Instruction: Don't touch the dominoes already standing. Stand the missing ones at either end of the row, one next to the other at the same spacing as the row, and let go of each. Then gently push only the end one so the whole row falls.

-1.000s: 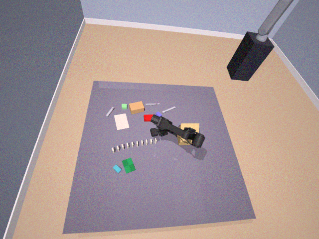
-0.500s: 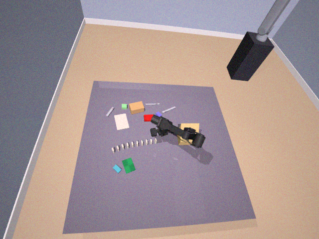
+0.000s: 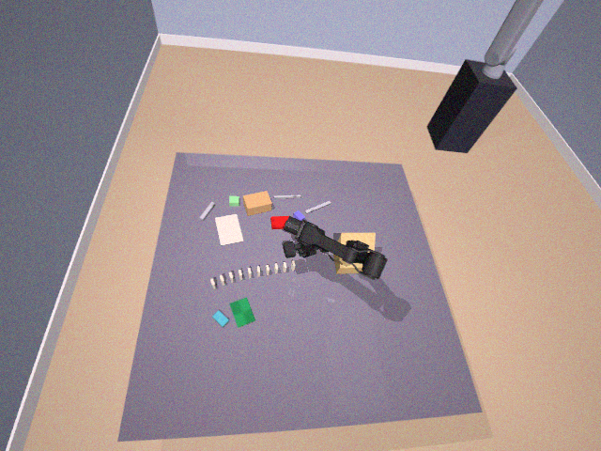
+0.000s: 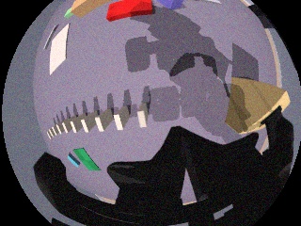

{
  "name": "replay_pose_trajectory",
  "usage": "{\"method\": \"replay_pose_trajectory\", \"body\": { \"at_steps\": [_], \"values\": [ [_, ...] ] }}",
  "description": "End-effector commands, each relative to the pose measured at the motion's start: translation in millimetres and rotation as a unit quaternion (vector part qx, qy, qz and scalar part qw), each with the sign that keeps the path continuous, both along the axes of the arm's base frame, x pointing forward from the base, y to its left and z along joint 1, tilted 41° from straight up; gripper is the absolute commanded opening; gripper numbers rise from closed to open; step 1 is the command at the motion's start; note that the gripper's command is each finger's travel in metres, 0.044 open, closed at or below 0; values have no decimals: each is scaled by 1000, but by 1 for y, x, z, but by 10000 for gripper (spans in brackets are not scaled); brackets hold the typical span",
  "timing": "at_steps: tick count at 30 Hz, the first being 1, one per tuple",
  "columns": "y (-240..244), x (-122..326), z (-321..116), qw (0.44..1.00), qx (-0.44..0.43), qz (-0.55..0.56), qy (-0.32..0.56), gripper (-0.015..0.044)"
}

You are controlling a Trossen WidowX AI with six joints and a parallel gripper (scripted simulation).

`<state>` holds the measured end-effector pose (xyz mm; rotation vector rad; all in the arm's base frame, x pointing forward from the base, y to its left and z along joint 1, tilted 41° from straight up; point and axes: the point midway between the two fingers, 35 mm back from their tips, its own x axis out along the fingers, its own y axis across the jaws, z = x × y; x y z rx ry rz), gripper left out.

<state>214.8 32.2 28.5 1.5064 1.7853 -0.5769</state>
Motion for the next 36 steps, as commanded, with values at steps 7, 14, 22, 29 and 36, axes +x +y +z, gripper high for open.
{"method": "replay_pose_trajectory", "body": {
  "at_steps": [7,14,22,29,36],
  "values": [
    [0,1,1,1000,1,-2,-1,0],
    [37,0,-44,1000,0,-2,-1,0],
    [53,-3,-60,1000,2,-2,-1,0],
    [56,8,-58,1000,2,-2,-1,0],
    [58,19,-56,1000,2,-2,-2,0]
  ]
}}
